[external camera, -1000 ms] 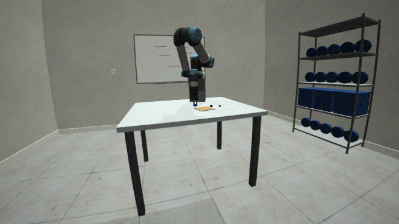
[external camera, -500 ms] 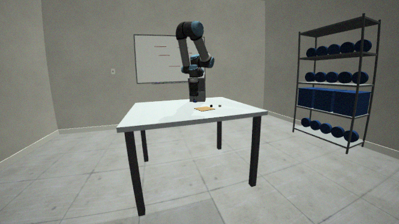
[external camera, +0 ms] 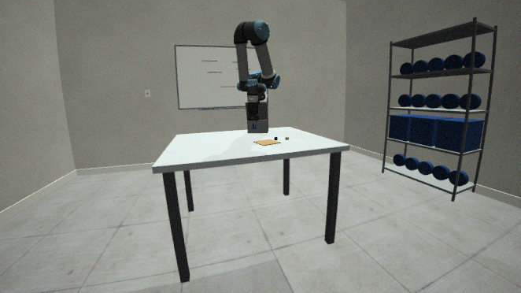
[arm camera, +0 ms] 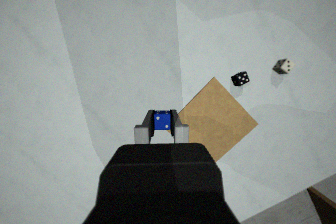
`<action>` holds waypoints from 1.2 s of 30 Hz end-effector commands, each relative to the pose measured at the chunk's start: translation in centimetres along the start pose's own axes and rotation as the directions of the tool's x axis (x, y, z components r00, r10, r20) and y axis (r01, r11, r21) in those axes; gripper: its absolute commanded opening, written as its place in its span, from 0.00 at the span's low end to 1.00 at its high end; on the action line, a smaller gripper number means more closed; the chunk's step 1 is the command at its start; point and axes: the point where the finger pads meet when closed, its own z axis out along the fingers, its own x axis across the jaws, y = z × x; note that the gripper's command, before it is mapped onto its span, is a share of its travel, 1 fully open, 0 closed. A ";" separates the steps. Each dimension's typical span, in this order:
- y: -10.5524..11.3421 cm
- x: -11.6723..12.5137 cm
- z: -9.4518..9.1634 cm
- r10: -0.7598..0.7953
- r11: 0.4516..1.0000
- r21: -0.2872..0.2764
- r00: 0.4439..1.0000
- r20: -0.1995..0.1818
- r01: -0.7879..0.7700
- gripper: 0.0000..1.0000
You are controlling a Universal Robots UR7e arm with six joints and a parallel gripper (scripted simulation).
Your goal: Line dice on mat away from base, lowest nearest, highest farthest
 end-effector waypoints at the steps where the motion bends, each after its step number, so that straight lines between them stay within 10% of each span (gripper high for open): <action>1: 0.0 0.0 -0.8 0.000 1.000 -0.001 1.000 0.000 0.000 0.40; 25: 0.0 0.2 -1.5 -0.011 1.000 0.000 1.000 0.000 0.011 0.40; 36: -0.1 4.8 -1.6 -0.281 0.960 0.002 0.960 0.000 0.281 0.40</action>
